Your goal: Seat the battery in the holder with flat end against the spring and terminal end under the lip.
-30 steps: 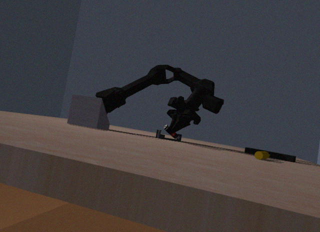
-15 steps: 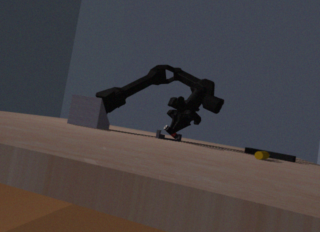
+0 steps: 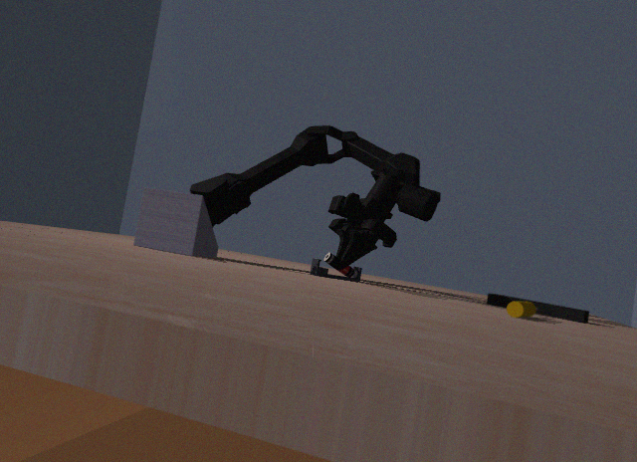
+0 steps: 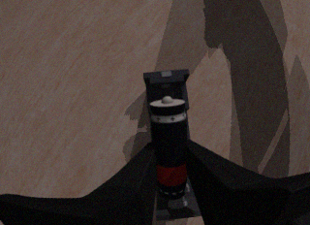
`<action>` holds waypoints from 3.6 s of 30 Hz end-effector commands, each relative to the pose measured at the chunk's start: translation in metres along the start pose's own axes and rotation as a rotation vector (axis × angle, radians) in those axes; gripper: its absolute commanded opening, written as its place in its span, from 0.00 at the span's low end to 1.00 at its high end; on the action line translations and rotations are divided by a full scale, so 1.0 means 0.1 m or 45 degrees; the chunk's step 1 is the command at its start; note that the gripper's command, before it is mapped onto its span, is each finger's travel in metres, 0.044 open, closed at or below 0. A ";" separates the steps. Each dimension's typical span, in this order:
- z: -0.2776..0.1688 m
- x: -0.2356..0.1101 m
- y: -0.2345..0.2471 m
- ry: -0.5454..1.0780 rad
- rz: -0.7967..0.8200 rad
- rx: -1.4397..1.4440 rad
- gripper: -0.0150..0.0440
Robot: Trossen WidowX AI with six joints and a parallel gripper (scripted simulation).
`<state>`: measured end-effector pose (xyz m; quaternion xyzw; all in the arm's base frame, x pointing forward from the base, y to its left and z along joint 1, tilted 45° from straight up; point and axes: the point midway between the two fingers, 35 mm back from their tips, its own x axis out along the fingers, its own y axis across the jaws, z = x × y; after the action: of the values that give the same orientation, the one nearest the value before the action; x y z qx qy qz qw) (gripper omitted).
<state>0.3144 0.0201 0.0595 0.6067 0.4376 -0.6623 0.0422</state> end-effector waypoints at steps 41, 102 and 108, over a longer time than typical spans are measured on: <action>0.03 0.10 0.00 0.356 0.005 -0.007 0.36; 0.21 0.20 -0.02 0.612 0.024 -0.012 0.36; 0.21 0.20 -0.02 0.612 0.024 -0.012 0.53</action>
<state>0.2926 0.0174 0.0410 0.7508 0.4309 -0.4976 -0.0551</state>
